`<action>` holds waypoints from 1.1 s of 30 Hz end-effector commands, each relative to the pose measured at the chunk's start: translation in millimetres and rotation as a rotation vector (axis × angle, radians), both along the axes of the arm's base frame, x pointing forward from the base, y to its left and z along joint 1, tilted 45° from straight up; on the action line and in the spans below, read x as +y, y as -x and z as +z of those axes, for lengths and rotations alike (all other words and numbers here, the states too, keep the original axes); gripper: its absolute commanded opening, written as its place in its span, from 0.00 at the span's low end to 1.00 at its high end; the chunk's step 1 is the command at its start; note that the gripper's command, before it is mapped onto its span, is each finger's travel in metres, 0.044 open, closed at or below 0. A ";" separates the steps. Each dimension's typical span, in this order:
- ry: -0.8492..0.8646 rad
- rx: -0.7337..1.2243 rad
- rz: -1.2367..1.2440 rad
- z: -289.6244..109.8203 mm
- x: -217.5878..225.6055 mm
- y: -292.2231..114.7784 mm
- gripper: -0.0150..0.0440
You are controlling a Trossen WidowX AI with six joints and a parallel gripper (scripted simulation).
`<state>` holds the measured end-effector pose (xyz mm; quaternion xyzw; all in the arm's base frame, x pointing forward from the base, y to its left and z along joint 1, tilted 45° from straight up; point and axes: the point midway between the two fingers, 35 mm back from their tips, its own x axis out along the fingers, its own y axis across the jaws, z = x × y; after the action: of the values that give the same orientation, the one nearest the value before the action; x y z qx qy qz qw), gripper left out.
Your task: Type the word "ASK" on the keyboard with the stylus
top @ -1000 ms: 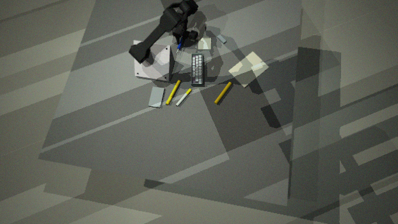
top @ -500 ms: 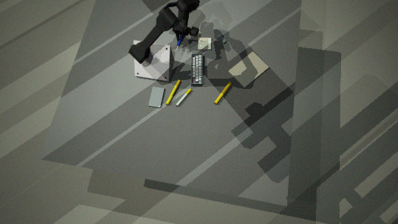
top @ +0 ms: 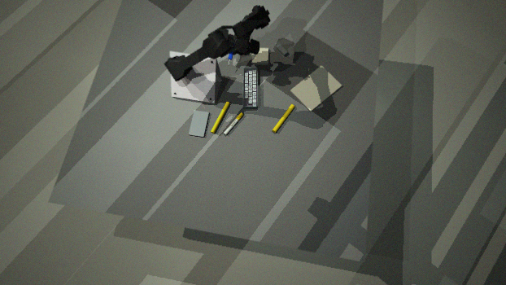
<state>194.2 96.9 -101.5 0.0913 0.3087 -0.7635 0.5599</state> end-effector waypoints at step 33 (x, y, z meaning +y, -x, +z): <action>-1.072 0.361 0.060 95.9 -47.4 -81.5 0.25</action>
<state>268.8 56.3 -16.4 0.2030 0.7235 -0.5273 0.3965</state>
